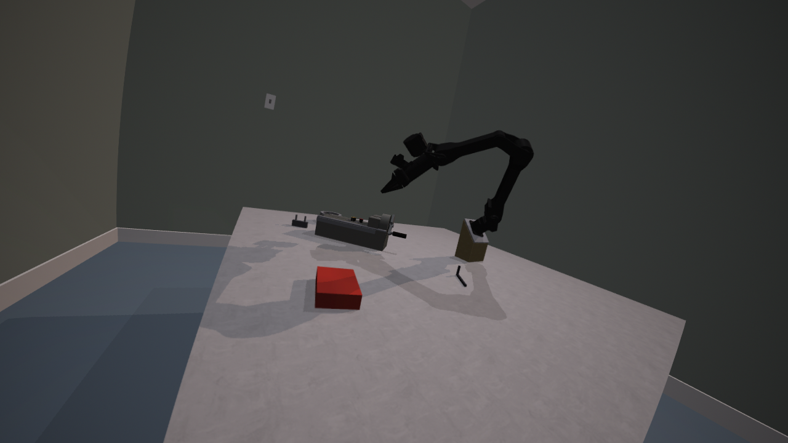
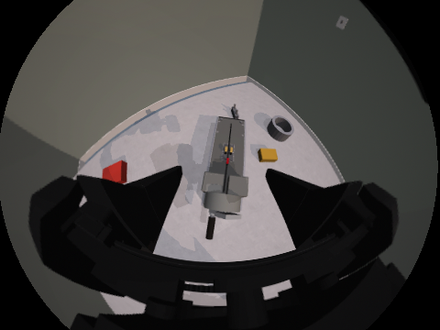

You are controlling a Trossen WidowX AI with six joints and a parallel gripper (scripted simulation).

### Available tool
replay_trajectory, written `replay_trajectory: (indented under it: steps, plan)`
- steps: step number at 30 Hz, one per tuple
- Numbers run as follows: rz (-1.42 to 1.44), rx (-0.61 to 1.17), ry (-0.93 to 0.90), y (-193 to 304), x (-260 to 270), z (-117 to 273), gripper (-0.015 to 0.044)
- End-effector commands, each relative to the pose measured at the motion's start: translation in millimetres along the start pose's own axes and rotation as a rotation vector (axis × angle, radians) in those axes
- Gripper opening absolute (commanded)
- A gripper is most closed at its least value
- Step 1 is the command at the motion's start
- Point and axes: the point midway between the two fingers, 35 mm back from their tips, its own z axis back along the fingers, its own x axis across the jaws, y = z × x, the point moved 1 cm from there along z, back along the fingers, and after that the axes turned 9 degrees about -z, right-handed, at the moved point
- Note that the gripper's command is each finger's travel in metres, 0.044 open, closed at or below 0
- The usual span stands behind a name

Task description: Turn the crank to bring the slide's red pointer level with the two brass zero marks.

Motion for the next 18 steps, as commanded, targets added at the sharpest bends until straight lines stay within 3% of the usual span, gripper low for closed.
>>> replay_trajectory:
  steps: [1,11,18]
  plan:
    - [0.028,0.002,-0.034,-15,-5,-12,0.044]
    - [0.094,0.003,-0.119,-48,-27,-46,0.044]
    - [0.097,0.004,-0.123,-20,-33,-81,0.044]
